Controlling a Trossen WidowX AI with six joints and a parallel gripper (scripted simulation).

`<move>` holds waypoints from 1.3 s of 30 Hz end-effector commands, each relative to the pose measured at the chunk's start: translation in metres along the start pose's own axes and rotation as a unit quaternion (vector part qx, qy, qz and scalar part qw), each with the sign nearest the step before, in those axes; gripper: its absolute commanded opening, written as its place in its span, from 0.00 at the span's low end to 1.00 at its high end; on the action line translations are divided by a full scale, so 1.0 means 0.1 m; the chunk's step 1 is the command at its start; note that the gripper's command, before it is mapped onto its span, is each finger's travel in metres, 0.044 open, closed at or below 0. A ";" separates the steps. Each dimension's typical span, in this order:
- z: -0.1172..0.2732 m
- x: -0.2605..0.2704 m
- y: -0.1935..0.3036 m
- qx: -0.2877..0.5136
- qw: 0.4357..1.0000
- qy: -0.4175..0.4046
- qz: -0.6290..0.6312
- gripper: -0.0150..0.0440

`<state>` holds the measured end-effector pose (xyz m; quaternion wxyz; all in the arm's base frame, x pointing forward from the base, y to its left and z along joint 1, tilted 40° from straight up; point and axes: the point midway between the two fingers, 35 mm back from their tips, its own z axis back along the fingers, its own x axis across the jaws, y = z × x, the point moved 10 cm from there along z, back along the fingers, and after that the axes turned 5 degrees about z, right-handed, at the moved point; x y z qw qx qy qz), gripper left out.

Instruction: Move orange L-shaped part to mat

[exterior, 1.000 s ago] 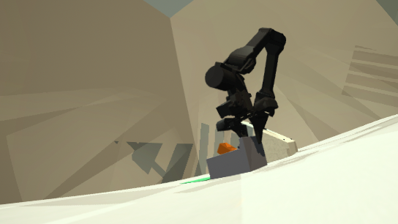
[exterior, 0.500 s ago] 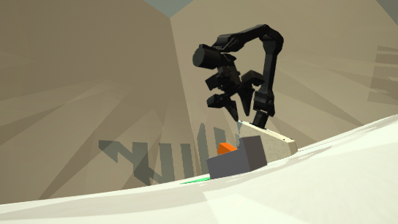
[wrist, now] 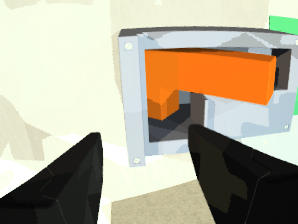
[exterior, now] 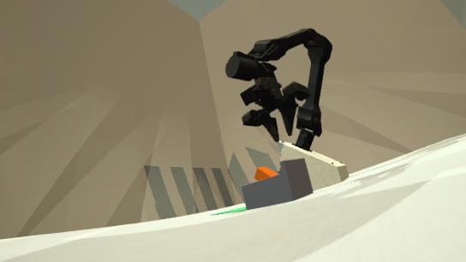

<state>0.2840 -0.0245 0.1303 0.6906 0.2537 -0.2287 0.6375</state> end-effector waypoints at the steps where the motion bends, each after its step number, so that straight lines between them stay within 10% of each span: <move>1: 0.00 0.00 0.00 -0.001 1.000 0.000 -0.002 0.56; 12: 0.01 -0.29 -0.03 0.003 0.955 0.003 0.298 0.73; 23: 0.02 -0.72 -0.03 0.008 0.726 -0.003 0.688 0.73; 39: -0.27 -0.75 -0.03 0.007 0.706 -0.004 0.708 0.73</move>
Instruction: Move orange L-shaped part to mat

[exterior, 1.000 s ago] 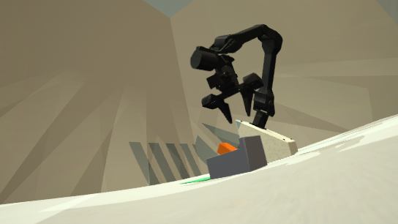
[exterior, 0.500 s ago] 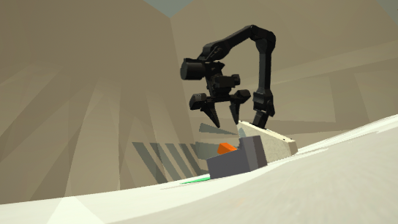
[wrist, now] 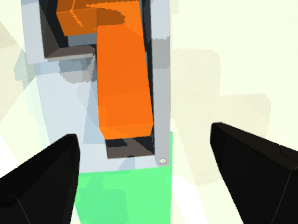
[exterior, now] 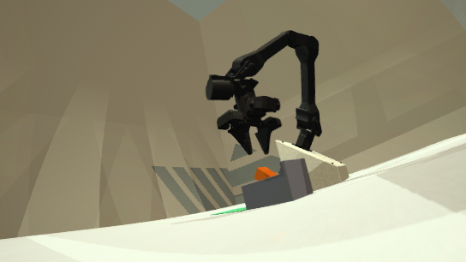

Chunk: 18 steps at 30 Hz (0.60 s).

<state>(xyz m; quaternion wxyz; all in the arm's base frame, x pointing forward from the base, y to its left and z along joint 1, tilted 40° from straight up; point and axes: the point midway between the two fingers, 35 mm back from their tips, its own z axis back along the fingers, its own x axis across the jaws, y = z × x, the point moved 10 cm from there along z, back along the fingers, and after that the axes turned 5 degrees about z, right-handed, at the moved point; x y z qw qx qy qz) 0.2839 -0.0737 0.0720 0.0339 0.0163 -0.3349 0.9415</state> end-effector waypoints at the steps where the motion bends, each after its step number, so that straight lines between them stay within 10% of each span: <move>1: -0.15 0.04 -0.01 -0.004 1.000 -0.008 -0.003 0.73; 18: -0.37 0.03 -0.01 -0.004 1.000 -0.008 -0.003 0.73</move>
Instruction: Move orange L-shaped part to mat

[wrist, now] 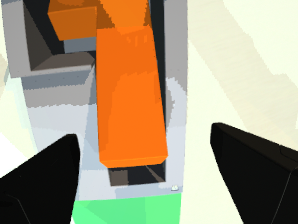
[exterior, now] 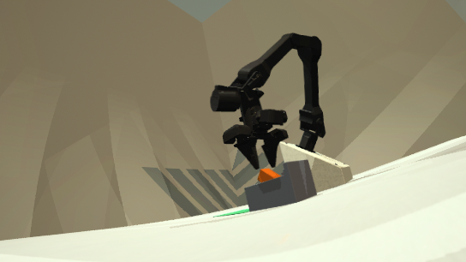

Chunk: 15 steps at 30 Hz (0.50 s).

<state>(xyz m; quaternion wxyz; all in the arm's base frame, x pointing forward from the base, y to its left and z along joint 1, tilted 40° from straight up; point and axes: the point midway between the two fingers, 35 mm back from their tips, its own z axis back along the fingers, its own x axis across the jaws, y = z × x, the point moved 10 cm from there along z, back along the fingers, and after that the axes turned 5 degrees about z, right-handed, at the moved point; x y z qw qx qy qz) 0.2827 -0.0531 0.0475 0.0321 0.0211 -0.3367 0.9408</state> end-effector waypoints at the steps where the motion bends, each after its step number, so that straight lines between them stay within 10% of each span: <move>1: -0.07 0.02 0.00 -0.003 1.000 -0.003 -0.003 0.73; 15: -0.30 0.03 -0.01 -0.004 1.000 -0.003 -0.003 0.73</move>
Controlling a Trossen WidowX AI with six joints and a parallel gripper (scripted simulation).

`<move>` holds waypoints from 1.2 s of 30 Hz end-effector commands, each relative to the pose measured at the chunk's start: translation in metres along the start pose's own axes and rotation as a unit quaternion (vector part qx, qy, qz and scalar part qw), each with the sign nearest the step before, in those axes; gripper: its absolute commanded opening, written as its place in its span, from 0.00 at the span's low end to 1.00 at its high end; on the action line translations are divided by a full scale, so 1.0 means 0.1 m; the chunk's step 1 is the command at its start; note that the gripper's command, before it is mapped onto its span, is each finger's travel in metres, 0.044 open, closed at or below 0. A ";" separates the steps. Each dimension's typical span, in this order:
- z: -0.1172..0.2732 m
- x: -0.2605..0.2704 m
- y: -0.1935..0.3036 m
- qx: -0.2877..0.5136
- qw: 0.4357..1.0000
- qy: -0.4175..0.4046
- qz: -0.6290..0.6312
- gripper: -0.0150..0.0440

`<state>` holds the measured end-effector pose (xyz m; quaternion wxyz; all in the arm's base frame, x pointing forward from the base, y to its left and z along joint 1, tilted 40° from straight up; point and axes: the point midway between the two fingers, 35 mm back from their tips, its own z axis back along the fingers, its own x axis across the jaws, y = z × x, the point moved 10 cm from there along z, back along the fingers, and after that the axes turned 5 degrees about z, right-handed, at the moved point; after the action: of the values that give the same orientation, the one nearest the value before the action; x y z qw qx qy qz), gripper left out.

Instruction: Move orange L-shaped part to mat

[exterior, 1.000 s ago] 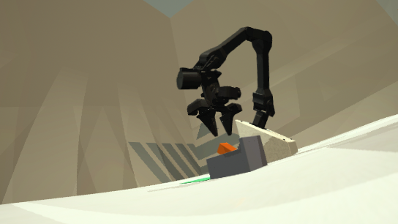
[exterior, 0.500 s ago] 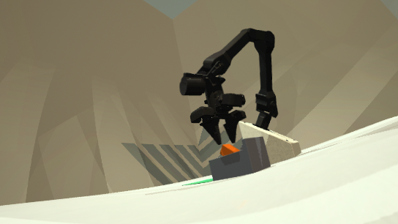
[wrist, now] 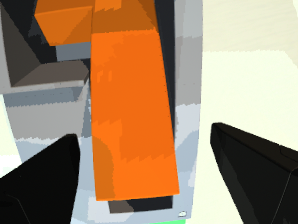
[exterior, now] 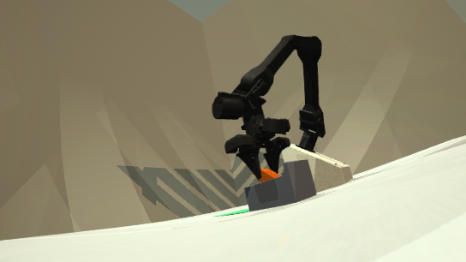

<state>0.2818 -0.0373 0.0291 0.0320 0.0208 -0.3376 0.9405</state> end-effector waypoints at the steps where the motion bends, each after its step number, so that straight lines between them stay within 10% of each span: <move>1: -0.07 0.03 0.00 -0.003 1.000 -0.003 -0.003 0.73; 24: -0.04 0.00 0.00 0.000 1.000 -0.001 0.000 0.26; 36: 0.06 0.01 0.00 -0.001 1.000 -0.002 -0.001 0.25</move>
<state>0.2786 -0.0366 0.0294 0.0328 0.0284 -0.3398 0.9395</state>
